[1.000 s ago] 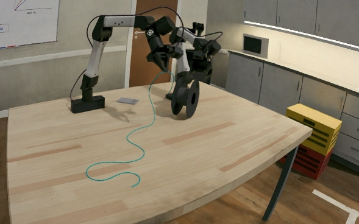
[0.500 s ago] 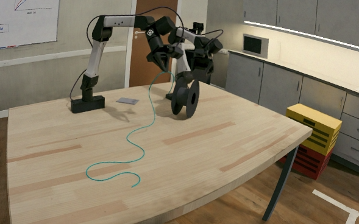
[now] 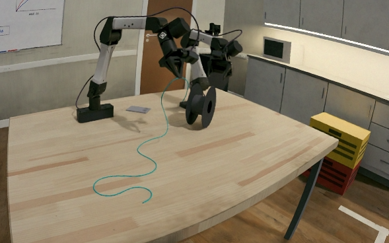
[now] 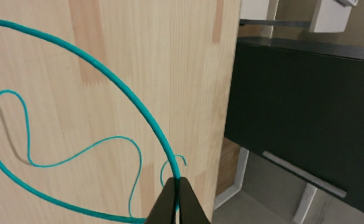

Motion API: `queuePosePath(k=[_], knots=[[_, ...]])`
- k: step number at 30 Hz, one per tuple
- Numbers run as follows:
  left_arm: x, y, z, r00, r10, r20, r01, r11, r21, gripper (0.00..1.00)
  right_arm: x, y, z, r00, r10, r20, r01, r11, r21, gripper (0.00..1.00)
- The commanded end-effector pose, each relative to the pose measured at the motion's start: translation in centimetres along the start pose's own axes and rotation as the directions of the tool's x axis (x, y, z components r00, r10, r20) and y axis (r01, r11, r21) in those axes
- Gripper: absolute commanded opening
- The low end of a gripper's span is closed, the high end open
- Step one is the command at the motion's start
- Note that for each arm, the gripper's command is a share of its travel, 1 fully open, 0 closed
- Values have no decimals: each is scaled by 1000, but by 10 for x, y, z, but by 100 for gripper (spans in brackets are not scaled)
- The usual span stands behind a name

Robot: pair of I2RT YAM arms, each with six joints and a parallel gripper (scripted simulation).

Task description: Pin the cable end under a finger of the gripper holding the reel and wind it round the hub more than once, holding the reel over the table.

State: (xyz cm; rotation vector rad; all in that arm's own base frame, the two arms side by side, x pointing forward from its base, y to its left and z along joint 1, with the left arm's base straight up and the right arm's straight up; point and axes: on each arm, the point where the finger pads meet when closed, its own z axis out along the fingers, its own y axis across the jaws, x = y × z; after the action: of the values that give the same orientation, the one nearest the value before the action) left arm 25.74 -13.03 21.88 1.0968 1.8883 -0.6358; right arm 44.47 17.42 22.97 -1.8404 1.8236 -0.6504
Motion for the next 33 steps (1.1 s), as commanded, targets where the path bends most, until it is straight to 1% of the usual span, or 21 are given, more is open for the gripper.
queuePosePath(k=[1,15,33], knots=[[-14,-2,-11,999,39,28,-39,999,-4,75,1,-4,-9,1000,0,7,0,1000,24,0],[-16,-5,-24,999,38,32,-38,999,-6,75,1,-4,-9,1000,0,7,0,1000,24,0],[-17,-6,-30,999,39,36,-39,999,-9,75,1,-4,-9,1000,0,7,0,1000,24,0]])
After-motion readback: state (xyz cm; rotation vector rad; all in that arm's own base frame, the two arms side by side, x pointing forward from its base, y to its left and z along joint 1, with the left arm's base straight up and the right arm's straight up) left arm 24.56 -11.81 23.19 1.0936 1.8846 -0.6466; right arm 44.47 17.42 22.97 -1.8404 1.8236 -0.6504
